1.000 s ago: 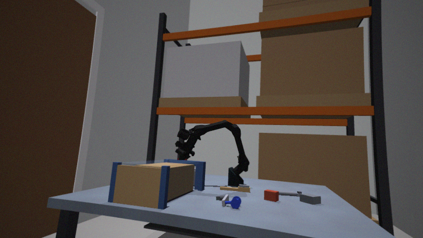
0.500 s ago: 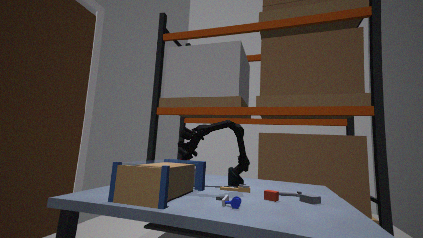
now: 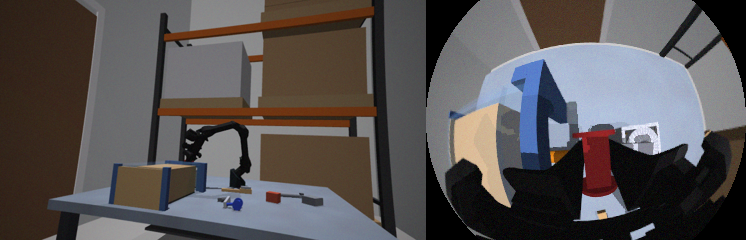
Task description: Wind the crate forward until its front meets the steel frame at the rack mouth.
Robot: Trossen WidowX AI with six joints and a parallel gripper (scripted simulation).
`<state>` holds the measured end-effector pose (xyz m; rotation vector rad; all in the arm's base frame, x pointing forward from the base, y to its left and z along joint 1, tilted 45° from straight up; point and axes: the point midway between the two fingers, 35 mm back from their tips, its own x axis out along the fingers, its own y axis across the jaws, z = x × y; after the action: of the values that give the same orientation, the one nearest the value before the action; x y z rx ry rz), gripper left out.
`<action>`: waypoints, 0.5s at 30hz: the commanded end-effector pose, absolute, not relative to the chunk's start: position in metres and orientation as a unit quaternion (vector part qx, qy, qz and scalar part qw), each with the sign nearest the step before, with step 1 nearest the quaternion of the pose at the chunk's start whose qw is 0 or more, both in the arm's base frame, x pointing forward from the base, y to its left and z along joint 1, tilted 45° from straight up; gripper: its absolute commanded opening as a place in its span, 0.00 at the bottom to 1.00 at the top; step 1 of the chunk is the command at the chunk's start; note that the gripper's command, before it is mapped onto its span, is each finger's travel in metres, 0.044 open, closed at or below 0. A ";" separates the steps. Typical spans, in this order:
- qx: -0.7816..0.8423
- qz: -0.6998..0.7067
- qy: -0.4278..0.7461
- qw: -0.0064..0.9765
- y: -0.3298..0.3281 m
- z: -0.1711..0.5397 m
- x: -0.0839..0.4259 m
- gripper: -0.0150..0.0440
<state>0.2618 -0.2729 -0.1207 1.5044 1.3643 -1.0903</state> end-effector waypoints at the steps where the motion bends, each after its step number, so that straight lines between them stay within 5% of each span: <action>1: 0.602 -0.422 0.549 0.398 -0.257 -0.112 0.264 0.25; 15: 0.603 -0.421 0.549 0.397 -0.241 -0.097 0.261 0.25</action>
<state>0.2626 -0.2539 -0.1033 1.5107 1.3667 -1.0829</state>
